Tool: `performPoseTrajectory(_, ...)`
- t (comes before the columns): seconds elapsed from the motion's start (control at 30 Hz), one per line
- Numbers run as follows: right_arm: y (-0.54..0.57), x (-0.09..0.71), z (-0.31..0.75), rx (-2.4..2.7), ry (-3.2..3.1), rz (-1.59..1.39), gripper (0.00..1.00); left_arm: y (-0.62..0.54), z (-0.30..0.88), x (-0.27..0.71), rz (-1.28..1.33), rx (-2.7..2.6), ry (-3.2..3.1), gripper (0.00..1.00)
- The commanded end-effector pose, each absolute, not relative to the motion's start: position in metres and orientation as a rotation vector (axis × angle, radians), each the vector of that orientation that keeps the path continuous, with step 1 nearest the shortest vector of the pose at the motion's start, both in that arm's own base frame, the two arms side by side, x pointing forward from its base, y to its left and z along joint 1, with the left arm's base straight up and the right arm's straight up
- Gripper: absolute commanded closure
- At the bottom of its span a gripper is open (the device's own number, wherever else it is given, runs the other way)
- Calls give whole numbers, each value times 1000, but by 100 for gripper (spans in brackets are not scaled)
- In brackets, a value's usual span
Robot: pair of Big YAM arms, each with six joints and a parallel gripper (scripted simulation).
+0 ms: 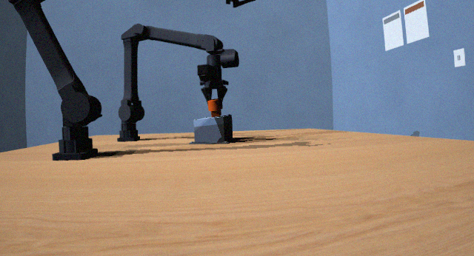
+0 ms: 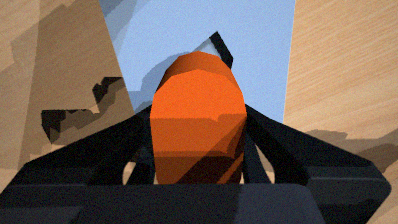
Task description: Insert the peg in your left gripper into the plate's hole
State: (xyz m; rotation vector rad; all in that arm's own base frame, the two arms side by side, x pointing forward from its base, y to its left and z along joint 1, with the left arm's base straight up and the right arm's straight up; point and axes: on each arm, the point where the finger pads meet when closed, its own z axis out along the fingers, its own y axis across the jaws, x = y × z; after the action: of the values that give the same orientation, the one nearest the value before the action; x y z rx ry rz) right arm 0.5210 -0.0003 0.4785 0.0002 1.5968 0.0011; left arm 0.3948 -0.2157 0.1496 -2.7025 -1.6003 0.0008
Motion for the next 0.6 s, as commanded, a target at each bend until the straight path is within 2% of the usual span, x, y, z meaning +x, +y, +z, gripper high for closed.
performPoseTrajectory(0.0,0,519,492,0,1571,0,0,-218,158,399,-16,-2721,-1612,100)
performPoseTrajectory(0.53,0,519,492,0,1571,0,0,-218,158,399,-16,-2721,-1612,100)
performPoseTrajectory(0.57,0,519,492,0,1571,0,0,-218,158,399,-16,-2721,-1612,54)
